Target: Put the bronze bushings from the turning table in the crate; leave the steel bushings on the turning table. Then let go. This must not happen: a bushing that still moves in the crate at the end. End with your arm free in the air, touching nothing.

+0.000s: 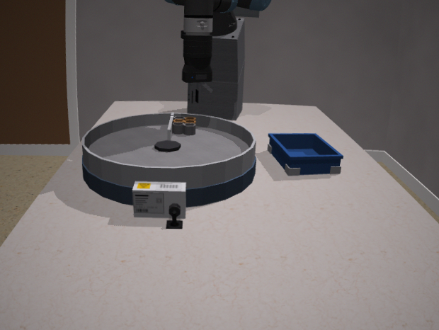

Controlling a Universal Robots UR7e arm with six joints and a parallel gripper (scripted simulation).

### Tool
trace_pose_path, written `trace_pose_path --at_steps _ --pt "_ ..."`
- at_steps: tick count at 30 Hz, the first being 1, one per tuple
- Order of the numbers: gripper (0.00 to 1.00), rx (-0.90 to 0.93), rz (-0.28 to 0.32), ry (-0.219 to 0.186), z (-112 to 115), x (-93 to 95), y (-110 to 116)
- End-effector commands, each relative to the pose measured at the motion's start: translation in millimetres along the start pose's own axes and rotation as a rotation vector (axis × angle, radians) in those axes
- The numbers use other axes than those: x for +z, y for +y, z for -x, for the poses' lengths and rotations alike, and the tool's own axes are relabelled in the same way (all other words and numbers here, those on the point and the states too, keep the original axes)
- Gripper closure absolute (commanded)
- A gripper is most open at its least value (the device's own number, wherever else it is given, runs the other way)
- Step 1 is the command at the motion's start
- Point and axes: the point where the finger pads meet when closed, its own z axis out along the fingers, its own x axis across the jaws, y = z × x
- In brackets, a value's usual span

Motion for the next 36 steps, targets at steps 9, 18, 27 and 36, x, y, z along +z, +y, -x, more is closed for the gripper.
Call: trace_pose_path --at_steps 9,18,27,36 --pt "0.60 0.000 0.001 -0.001 0.2 -0.2 0.2" --pt "0.60 0.002 0.000 -0.003 0.3 9.2 0.6" --pt "0.60 0.003 0.000 -0.005 0.4 15.4 0.9" --pt "0.60 0.006 -0.001 -0.007 0.4 27.4 1.3"
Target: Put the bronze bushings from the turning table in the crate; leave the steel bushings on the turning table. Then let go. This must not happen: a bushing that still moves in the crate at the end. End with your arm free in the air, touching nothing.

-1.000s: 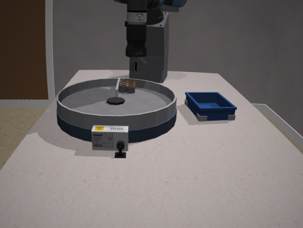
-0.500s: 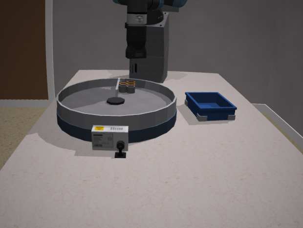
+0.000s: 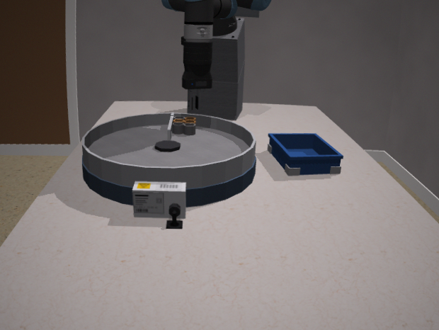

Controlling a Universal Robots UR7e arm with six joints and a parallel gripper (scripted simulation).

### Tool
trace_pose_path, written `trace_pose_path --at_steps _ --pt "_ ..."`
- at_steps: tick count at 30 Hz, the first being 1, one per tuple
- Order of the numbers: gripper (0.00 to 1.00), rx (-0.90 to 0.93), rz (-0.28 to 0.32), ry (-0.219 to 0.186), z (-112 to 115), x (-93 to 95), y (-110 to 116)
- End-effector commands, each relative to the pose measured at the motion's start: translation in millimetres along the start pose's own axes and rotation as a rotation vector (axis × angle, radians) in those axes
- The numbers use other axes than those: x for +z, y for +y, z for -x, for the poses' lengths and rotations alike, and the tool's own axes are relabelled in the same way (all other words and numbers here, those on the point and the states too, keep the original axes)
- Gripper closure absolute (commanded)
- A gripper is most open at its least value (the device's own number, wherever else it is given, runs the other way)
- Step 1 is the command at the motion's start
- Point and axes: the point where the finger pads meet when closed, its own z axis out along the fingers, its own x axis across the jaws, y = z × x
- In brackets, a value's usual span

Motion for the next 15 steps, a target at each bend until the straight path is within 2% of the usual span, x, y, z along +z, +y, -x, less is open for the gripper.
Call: trace_pose_path --at_steps 1,13,15 --pt "0.60 0.003 0.000 -0.003 0.1 12.7 0.6" --pt "0.60 0.003 0.000 -0.003 0.1 12.7 0.6" --pt "0.60 0.004 -0.001 -0.004 0.1 18.5 0.7"
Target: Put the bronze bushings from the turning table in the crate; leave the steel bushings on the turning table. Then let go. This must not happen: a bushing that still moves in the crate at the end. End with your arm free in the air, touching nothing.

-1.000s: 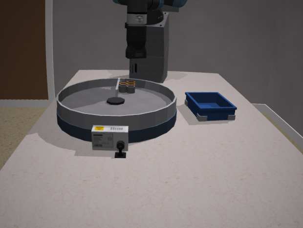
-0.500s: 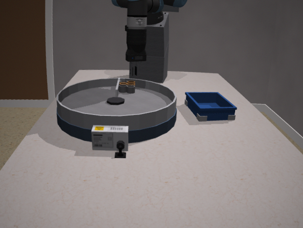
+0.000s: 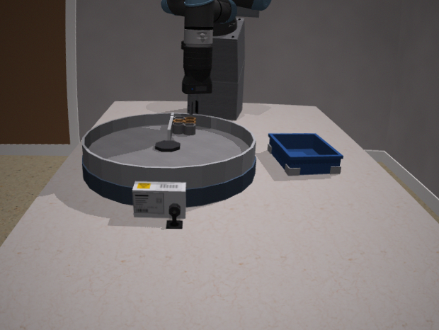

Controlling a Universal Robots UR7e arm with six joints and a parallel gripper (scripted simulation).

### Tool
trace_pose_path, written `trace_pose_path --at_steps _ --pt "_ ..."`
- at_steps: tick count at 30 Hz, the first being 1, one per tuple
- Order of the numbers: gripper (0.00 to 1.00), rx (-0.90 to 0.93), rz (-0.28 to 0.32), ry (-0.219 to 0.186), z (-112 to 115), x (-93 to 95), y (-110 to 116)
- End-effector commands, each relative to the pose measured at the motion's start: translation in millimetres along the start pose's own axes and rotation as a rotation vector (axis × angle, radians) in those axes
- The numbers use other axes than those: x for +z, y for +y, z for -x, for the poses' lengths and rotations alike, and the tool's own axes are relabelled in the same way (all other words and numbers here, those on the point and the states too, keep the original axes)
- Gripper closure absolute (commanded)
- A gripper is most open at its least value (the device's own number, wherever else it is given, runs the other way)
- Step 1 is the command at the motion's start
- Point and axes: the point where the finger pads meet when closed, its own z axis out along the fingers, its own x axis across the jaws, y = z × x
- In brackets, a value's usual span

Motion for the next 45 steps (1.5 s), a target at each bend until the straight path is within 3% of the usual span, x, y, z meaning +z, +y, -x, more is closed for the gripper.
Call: trace_pose_path --at_steps 1,45 --pt "0.60 0.002 0.000 -0.003 0.1 8.6 0.5" --pt "0.60 0.004 0.001 -0.006 0.4 22.5 1.1"
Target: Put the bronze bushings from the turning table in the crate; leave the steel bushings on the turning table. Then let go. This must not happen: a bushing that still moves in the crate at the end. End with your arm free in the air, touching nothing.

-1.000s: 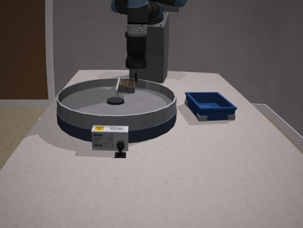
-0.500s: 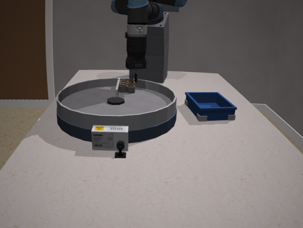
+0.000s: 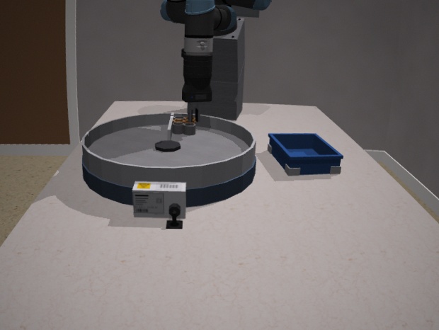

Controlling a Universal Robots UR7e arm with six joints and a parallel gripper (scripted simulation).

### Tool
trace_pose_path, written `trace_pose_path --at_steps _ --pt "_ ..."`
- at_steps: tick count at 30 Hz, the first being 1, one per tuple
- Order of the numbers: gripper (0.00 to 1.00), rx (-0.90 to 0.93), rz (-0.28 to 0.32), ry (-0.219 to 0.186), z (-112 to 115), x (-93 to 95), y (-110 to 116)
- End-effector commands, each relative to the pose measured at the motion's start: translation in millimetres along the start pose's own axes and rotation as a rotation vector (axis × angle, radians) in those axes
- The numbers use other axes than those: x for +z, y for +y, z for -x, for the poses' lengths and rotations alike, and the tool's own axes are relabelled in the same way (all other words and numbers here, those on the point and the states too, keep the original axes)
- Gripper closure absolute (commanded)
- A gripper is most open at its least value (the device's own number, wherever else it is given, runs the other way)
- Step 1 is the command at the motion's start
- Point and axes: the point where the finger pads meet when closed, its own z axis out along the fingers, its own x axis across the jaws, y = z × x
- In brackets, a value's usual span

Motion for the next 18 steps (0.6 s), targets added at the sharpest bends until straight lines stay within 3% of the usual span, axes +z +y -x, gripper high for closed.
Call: trace_pose_path --at_steps 1,18 --pt "0.60 0.000 0.001 -0.001 0.2 0.3 0.3" --pt "0.60 0.000 0.001 -0.001 0.2 6.9 0.3"
